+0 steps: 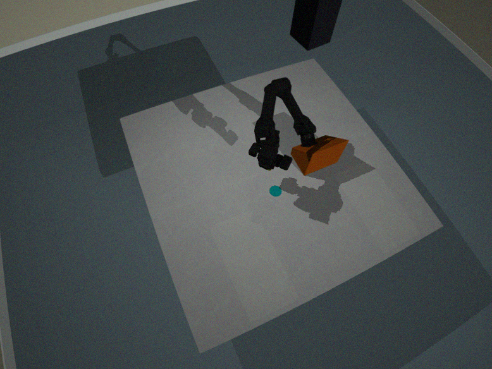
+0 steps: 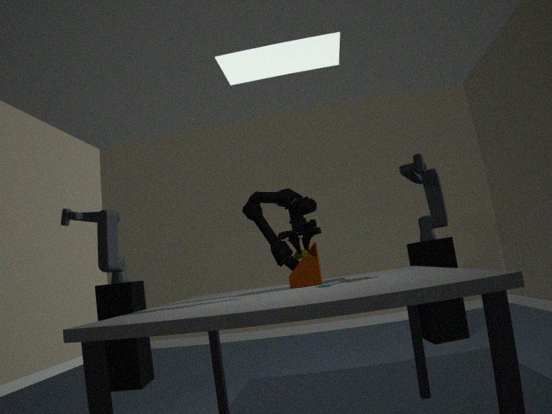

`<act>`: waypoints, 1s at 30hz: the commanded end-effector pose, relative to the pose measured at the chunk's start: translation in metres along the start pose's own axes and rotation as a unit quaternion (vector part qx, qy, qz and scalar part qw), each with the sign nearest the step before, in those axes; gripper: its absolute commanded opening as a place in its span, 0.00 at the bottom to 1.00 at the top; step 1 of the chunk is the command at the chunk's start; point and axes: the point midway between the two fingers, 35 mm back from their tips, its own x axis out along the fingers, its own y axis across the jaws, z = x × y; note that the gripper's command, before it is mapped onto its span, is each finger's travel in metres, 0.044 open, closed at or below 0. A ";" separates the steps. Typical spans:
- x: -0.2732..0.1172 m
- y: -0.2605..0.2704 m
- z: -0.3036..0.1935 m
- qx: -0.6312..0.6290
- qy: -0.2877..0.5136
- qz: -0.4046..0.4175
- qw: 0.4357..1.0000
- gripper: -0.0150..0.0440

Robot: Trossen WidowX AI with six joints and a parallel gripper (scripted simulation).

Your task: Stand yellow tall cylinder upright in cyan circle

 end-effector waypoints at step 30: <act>0.008 0.066 0.026 -0.251 0.007 -0.001 0.968 0.43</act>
